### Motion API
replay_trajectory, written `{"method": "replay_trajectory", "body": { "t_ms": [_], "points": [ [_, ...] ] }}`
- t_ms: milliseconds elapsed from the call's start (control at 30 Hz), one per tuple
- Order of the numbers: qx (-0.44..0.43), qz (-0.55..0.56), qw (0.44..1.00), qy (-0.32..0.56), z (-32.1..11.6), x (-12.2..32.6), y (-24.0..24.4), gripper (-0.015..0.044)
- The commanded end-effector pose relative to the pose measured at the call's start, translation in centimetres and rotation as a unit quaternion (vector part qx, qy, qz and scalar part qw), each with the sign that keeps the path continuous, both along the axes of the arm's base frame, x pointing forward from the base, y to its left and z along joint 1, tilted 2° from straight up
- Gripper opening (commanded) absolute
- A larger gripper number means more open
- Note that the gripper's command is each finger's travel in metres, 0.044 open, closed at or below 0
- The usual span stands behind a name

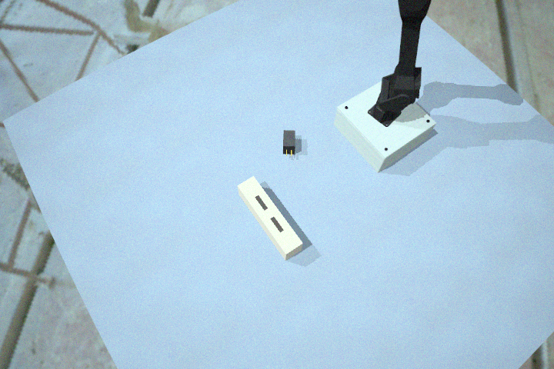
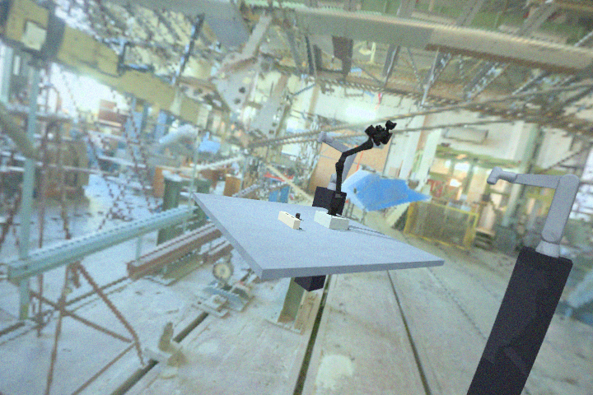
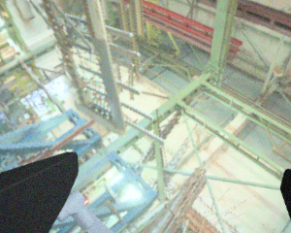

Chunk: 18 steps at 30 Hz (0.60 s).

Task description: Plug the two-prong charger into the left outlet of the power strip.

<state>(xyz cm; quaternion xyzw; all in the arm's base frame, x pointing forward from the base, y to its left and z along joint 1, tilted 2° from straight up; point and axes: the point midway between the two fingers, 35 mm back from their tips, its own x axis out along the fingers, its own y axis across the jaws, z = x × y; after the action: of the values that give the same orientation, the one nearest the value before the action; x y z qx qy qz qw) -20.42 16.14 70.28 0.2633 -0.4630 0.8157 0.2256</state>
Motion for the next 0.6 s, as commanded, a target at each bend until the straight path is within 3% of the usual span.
{"method": "replay_trajectory", "body": {
  "t_ms": [0, 567],
  "points": [
    [-0.017, -0.034, 0.999, -0.006, -0.8, 0.5, 2.1, 0.044],
    [-0.105, -0.148, 0.983, -0.021, -4.6, 3.5, 9.4, 0.044]
  ]
}}
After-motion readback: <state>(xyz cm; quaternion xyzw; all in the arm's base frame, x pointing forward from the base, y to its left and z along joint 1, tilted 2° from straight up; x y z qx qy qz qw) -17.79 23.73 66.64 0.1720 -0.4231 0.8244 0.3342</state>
